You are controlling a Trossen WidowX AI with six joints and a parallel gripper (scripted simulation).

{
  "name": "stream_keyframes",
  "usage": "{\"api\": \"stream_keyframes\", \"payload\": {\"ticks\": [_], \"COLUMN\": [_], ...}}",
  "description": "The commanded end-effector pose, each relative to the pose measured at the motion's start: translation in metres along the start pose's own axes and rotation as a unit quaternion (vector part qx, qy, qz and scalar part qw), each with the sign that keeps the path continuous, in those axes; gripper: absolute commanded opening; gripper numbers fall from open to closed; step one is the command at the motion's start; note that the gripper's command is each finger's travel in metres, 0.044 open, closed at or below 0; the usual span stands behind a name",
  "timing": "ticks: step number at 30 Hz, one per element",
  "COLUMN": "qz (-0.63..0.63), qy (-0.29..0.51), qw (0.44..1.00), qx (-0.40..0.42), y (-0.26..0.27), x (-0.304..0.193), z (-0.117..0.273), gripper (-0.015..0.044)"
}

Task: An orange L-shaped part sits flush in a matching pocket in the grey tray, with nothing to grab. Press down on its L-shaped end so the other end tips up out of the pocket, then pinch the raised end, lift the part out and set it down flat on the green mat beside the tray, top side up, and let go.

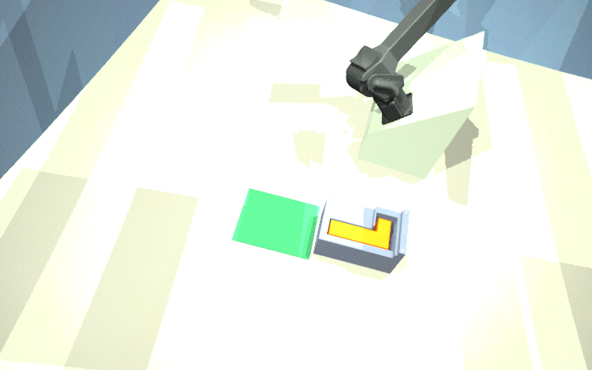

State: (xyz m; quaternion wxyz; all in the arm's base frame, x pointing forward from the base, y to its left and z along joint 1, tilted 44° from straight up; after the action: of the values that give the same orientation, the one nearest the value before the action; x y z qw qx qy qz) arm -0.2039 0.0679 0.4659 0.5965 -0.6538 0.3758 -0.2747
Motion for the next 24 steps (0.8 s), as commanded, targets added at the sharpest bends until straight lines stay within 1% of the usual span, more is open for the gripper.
{"api": "stream_keyframes", "payload": {"ticks": [1, 3, 6, 7, 8, 9, 14, 17, 18, 21, 24], "qz": [-0.005, -0.016, 0.02, 0.012, 0.008, 0.003, -0.008, -0.021, -0.002, -0.015, -0.001], "qy": [-0.002, -0.016, -0.039, -0.062, -0.079, -0.097, -0.199, -0.271, -0.293, -0.344, -0.41], "qw": [1.0, 1.0, 0.997, 0.995, 0.993, 0.991, 0.972, 0.953, 0.946, 0.925, 0.895], "qx": [-0.005, -0.015, -0.06, -0.082, -0.088, -0.091, -0.121, -0.132, -0.141, -0.158, -0.175], "y": [-0.002, -0.009, -0.033, -0.04, -0.045, -0.049, -0.066, -0.073, -0.072, -0.076, -0.074], "x": [0.002, 0.016, 0.066, 0.081, 0.096, 0.111, 0.197, 0.249, 0.265, 0.297, 0.33], "z": [0.0, -0.004, -0.005, -0.006, -0.007, -0.007, 0.005, 0.021, 0.028, 0.046, 0.071], "gripper": [0.0374, 0.0321, 0.0242, 0.0216, 0.019, 0.018, 0.018, 0.018, 0.018, 0.018, 0.018]}}
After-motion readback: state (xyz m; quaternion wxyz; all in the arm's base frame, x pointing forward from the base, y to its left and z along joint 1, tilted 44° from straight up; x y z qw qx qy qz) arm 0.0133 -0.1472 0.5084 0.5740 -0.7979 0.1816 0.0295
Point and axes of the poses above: the point midway between the two fingers, 35 mm back from their tips, its own z axis back along the fingers, its own y axis across the jaws, x = y × z, the point moved 2 cm from there along z, back along the fingers, and after that the axes turned 4 degrees about z, right-handed, at the moved point
